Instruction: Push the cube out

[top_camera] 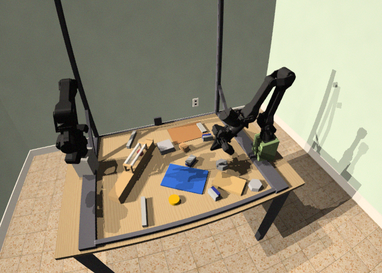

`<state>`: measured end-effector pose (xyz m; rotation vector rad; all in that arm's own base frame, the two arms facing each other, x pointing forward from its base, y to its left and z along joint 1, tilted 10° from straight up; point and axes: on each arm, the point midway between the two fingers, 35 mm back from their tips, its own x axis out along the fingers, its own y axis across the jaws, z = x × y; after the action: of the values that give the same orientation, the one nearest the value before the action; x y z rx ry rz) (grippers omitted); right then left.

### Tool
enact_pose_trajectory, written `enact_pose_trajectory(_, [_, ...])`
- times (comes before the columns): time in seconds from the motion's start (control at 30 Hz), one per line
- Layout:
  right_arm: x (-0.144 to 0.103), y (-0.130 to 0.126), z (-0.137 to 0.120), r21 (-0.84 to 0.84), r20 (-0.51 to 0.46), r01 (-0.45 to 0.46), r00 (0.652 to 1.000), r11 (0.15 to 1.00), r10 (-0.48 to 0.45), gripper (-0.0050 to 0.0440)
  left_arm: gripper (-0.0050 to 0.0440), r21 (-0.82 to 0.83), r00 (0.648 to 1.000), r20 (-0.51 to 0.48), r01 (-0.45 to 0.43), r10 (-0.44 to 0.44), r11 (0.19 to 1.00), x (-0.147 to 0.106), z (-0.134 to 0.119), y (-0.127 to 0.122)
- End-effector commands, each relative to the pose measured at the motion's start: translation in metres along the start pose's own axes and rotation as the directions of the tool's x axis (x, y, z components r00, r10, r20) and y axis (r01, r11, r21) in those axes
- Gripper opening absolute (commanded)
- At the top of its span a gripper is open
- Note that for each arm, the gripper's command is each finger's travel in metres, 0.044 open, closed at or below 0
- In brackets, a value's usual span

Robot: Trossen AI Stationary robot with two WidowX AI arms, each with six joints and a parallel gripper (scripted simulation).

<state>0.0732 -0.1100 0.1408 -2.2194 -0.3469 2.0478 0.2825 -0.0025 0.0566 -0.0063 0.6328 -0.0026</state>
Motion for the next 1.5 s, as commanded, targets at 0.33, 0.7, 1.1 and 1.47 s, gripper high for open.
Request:
enact_pose_trajectory(0.33, [-0.003,0.001,-0.001,-0.002,-0.004,-0.014,1.000,1.000,0.014,0.0000,0.0000,0.000,1.000,0.018,0.000,0.000,1.000,-0.001,0.006,0.000])
enact_pose_trajectory(0.7, [-0.003,0.001,-0.001,-0.002,-0.004,-0.014,1.000,1.000,0.014,0.0150,0.0000,0.000,1.000,0.018,0.000,0.000,1.000,-0.001,0.006,0.000])
enact_pose_trajectory(1.1, [-0.003,0.001,-0.001,-0.002,-0.004,-0.014,1.000,1.000,0.014,0.0150,0.0000,0.000,1.000,0.018,0.000,0.000,1.000,-0.001,0.006,0.000])
enact_pose_trajectory(1.47, [-0.008,0.022,-0.013,-0.328,-0.003,-0.036,0.999,0.944,0.037,0.0150,0.0000,0.000,0.997,0.074,0.000,0.000,1.000,-0.004,0.028,0.000])
